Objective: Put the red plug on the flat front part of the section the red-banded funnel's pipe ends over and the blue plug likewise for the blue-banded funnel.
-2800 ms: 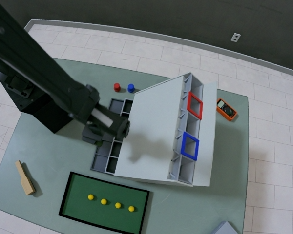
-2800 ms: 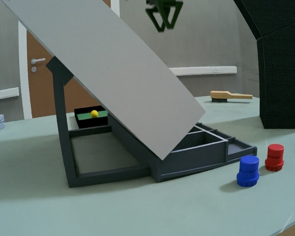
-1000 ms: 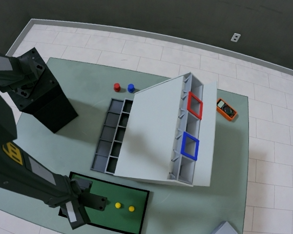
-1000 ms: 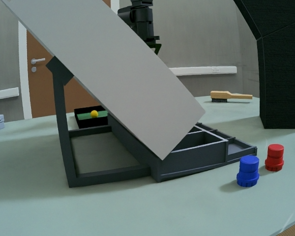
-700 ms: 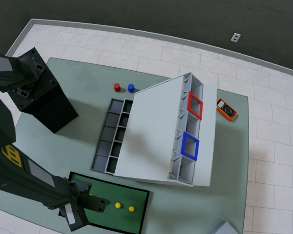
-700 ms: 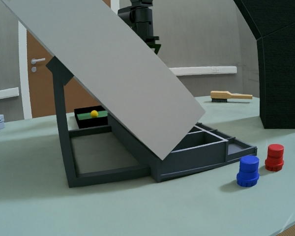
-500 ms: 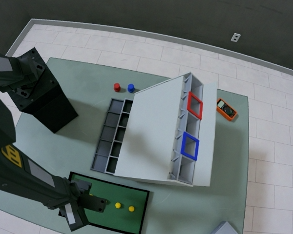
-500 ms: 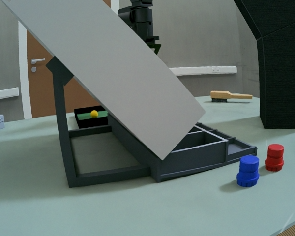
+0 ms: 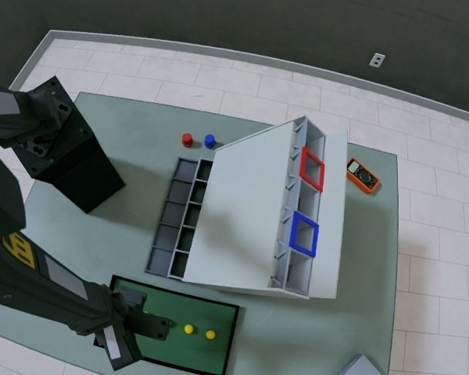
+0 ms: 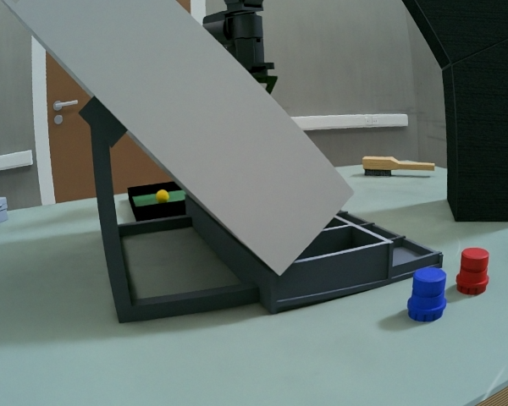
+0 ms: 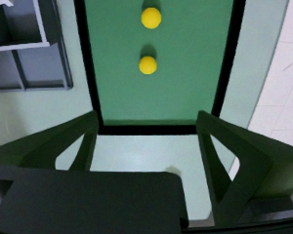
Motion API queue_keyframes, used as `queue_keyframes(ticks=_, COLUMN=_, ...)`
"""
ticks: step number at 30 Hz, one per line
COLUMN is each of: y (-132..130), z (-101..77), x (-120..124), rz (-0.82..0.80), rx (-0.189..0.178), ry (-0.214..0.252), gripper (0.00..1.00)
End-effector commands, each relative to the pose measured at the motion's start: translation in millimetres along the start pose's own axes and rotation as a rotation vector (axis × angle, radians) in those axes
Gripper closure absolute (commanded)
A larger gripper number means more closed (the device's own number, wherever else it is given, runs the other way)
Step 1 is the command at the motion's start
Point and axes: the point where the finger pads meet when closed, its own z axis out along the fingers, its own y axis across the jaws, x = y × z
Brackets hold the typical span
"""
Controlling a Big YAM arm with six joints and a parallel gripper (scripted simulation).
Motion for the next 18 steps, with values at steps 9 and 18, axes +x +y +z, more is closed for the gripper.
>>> queue_keyframes(ticks=9, y=-5.3, z=2.8, x=2.1, rz=-0.002, rx=0.008, ry=-0.004, gripper=0.20)
queue_keyframes(ticks=18, y=-5.2, z=2.9, x=1.9, rz=-0.005, rx=0.001, ry=0.007, gripper=0.20)
